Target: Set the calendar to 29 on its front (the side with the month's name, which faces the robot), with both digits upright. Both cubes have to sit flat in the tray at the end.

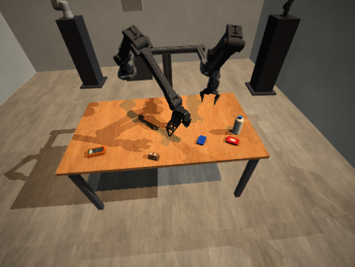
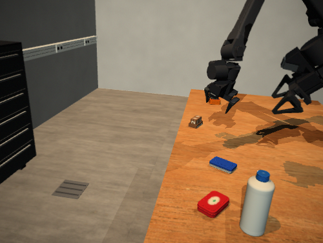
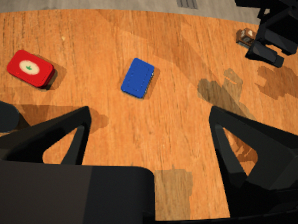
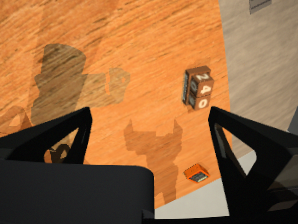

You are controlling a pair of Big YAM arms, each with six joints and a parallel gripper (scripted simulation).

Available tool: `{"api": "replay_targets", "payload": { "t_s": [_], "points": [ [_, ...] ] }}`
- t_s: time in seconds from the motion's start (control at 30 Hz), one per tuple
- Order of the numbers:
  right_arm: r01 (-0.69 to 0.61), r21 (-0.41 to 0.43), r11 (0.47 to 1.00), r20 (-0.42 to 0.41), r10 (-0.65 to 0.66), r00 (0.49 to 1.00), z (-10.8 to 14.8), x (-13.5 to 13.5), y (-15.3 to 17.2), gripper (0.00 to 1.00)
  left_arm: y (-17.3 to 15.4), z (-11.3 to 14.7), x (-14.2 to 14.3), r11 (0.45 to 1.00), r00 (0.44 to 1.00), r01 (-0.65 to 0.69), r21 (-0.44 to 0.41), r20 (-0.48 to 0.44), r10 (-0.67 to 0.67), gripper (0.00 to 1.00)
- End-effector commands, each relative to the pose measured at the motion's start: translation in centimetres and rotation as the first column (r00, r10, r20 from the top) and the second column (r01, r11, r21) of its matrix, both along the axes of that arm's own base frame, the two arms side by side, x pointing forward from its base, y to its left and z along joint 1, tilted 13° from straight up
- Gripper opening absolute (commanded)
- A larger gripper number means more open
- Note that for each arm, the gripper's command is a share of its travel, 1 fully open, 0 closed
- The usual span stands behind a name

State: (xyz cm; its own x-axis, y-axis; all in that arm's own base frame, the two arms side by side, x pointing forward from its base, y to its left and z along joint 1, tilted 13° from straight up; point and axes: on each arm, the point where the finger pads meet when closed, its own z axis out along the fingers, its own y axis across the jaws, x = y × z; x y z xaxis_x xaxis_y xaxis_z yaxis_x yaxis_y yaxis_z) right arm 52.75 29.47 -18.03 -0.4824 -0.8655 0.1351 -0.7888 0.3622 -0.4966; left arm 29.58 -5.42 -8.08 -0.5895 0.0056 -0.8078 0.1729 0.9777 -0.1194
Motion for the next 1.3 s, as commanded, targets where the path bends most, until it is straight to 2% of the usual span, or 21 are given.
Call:
{"api": "replay_targets", "payload": {
  "t_s": [0.0,0.03,0.1,0.23,0.43,0.5,0.57,0.87,1.0,1.07,1.13,1.17,1.27],
  "points": [
    [-0.143,-0.046,0.989,-0.059,0.140,0.988,-1.0,0.0,-0.6,1.00,-0.1,0.4,-1.2,1.000,1.000,0.014,0.020,-0.011,-0.013,1.00],
    [-0.176,-0.044,0.983,-0.055,0.174,0.983,-0.5,0.2,0.5,1.00,-0.2,0.4,-1.2,1.000,1.000,0.002,0.002,-0.015,-0.002,1.00],
    [-0.230,-0.063,0.971,-0.100,0.223,0.970,-0.8,0.4,-1.2,1.00,-1.2,1.1,-0.7,1.000,1.000,-0.004,-0.026,0.005,0.004,1.00],
    [-0.364,-0.084,0.928,-0.181,0.345,0.921,-1.5,0.9,-2.8,1.00,-3.3,1.7,-0.5,0.993,0.993,0.101,0.066,0.056,-0.105,1.00],
    [-0.535,-0.090,0.840,-0.278,0.495,0.823,-2.2,1.5,-4.6,1.00,-7.1,2.4,-0.3,0.977,0.976,0.194,0.088,0.080,-0.201,1.00],
    [-0.607,-0.086,0.790,-0.320,0.555,0.768,-2.5,1.7,-5.5,1.00,-8.9,2.9,-0.1,0.966,0.965,0.233,0.108,0.100,-0.244,1.00],
    [-0.607,-0.086,0.790,-0.320,0.555,0.768,-2.5,1.7,-5.5,1.00,-8.9,2.9,-0.1,0.966,0.965,0.233,0.108,0.100,-0.244,1.00],
    [-0.847,-0.041,0.530,-0.457,0.744,0.488,-3.5,2.6,-8.7,1.00,-16.7,5.1,0.7,0.889,0.884,0.398,0.226,0.166,-0.438,1.00],
    [-0.896,-0.021,0.444,-0.479,0.782,0.398,-3.5,3.1,-9.8,1.00,-20.5,6.3,1.1,0.843,0.833,0.462,0.275,0.192,-0.519,1.00],
    [-0.907,-0.019,0.420,-0.477,0.793,0.377,-3.3,3.6,-9.9,1.00,-22.0,6.8,1.2,0.825,0.812,0.484,0.291,0.201,-0.548,1.00],
    [-0.907,-0.019,0.420,-0.477,0.793,0.377,-3.3,3.6,-9.9,1.00,-22.0,6.8,1.2,0.825,0.812,0.484,0.291,0.201,-0.548,1.00],
    [-0.916,-0.024,0.401,-0.470,0.804,0.365,-3.0,3.9,-9.0,1.00,-22.4,6.4,1.1,0.815,0.807,0.496,0.299,0.190,-0.560,1.00],
    [-0.912,-0.013,0.410,-0.472,0.802,0.367,-3.4,3.4,-9.5,1.00,-23.8,7.4,1.4,0.805,0.787,0.511,0.301,0.212,-0.579,1.00]
  ]
}}
